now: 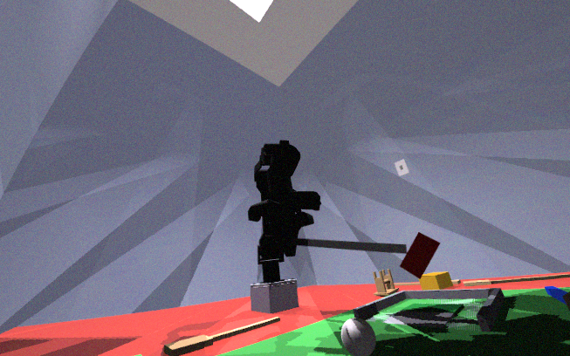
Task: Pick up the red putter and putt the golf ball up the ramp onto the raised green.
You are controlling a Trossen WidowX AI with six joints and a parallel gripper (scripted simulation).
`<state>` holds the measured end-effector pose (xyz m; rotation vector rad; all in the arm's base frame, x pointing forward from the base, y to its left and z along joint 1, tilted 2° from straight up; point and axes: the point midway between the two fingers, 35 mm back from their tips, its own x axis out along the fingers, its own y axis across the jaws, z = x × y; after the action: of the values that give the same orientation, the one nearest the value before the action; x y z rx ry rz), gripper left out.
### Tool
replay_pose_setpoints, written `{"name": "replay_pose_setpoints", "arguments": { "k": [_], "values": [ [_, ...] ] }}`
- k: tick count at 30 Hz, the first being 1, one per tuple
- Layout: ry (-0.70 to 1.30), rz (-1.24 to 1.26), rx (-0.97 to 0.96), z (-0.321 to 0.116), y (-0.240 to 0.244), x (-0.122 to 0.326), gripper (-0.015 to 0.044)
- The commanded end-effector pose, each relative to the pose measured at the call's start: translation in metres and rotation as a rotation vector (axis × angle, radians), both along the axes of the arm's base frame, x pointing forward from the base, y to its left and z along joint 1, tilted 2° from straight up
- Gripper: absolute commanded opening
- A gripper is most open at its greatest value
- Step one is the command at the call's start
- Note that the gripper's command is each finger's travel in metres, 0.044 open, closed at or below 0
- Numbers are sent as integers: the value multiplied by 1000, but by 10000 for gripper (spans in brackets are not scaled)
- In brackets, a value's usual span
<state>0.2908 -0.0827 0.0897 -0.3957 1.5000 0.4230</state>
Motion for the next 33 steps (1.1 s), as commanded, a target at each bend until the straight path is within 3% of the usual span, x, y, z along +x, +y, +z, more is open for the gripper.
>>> {"name": "replay_pose_setpoints", "arguments": {
  "k": [1,15,33],
  "values": [
    [4,-96,-16,4,-25,-6,0],
    [40,-345,-48,9,-88,-39,0],
    [40,-348,-48,-32,-90,-41,0]
  ]
}}
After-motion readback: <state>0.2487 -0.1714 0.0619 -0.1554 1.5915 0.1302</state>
